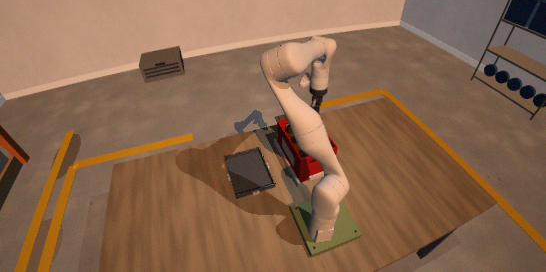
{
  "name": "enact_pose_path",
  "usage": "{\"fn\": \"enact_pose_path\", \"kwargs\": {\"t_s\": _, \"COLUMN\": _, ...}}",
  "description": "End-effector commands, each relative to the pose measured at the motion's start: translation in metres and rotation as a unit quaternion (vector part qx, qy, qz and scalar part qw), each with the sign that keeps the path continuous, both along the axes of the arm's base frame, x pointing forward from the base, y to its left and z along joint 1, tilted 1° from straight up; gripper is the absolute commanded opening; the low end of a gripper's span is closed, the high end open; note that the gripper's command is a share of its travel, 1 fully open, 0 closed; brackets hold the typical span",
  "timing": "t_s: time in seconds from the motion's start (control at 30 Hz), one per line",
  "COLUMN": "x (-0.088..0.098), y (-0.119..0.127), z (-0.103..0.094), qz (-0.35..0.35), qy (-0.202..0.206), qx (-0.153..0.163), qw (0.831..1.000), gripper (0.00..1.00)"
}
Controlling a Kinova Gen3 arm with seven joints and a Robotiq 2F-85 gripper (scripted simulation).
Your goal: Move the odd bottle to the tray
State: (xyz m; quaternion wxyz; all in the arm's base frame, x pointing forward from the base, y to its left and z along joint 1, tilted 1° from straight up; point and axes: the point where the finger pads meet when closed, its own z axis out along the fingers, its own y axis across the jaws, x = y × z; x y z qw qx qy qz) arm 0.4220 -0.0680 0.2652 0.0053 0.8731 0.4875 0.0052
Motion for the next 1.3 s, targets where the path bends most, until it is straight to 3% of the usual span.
{"fn": "enact_pose_path", "kwargs": {"t_s": 0.0, "x": 0.001, "y": 0.000, "z": 0.005, "qz": 0.001, "qy": -0.003, "qx": 0.000, "qw": 1.000, "gripper": 0.00}}
{"fn": "enact_pose_path", "kwargs": {"t_s": 0.6, "x": 0.001, "y": 0.000, "z": 0.021, "qz": 0.001, "qy": -0.003, "qx": 0.000, "qw": 1.000, "gripper": 0.00}}
{"fn": "enact_pose_path", "kwargs": {"t_s": 1.27, "x": 0.001, "y": 0.000, "z": 0.025, "qz": 0.001, "qy": -0.003, "qx": 0.000, "qw": 1.000, "gripper": 0.00}}
